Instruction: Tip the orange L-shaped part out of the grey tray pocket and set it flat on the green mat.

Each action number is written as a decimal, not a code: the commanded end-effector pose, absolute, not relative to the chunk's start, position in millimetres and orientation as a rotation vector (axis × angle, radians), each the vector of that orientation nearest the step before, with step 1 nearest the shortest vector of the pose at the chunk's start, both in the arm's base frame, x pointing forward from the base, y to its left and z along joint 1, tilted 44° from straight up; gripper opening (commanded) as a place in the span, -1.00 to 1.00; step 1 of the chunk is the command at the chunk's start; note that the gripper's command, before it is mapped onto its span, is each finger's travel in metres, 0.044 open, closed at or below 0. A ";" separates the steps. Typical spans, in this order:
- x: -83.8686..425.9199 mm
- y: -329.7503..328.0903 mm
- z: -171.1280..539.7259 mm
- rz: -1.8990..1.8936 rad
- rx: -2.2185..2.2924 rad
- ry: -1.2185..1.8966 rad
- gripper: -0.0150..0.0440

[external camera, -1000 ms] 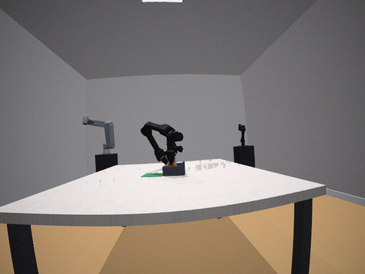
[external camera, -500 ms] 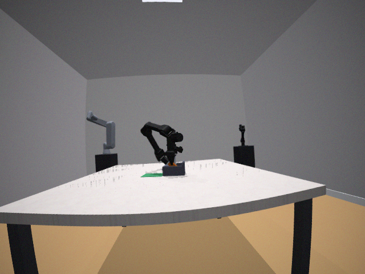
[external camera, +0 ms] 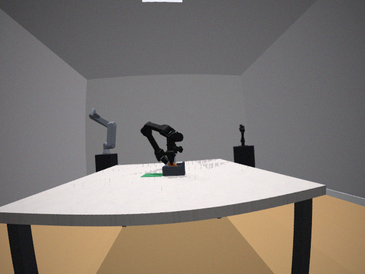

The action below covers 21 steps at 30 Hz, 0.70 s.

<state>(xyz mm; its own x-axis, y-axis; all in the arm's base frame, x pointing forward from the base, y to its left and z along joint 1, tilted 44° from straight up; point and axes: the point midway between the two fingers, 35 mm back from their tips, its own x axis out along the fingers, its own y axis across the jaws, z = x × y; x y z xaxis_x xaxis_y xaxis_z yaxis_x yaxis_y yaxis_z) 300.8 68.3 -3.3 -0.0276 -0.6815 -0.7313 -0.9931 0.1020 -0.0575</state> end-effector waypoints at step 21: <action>301.5 91.8 22.5 0.655 -1.640 1.777 -0.49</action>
<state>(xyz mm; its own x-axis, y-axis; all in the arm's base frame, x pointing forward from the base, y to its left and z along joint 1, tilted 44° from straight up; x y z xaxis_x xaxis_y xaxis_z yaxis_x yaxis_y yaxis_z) 300.8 87.4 19.7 -0.0324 -0.6877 -0.7253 -0.9940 0.0980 -0.0485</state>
